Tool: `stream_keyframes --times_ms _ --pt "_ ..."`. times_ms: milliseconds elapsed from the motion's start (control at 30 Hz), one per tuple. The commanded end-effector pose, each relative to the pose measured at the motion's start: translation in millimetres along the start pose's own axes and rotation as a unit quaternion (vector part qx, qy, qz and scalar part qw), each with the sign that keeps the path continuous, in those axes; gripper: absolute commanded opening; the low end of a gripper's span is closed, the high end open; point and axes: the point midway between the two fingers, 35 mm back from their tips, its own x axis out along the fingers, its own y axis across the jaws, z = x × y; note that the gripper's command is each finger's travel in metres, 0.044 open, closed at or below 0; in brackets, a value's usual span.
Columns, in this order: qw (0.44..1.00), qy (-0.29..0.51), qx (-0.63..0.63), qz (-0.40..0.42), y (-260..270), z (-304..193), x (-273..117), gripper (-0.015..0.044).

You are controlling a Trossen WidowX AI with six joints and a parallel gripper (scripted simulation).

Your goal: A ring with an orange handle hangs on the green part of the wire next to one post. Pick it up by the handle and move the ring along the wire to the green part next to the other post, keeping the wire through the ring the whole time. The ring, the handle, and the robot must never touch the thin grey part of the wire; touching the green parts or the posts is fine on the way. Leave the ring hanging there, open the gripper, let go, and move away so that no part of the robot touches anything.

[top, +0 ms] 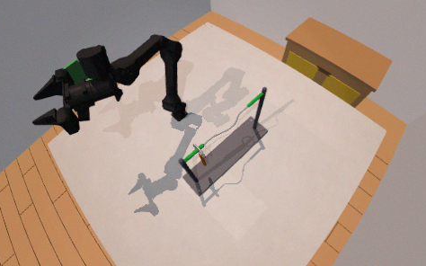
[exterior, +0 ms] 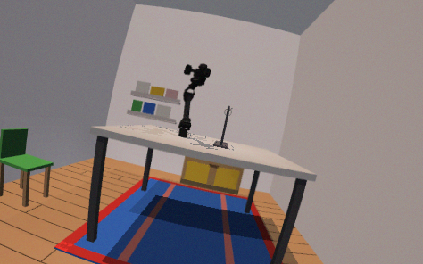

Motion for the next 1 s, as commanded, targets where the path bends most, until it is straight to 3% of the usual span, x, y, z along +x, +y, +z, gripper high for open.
stream_keyframes --times_ms 0,267,567,967 --pt "1.0 0.0 -0.006 -0.003 -0.8 0.9 -0.2 0.0374" --pt "0.962 0.009 -0.242 -0.123 -33.5 44.0 -14.4 0.0164" --pt "0.83 0.082 -0.488 -0.257 -68.0 101.8 -47.1 0.016" --pt "0.561 0.27 -0.69 -0.369 -98.5 180.1 -114.4 0.016"
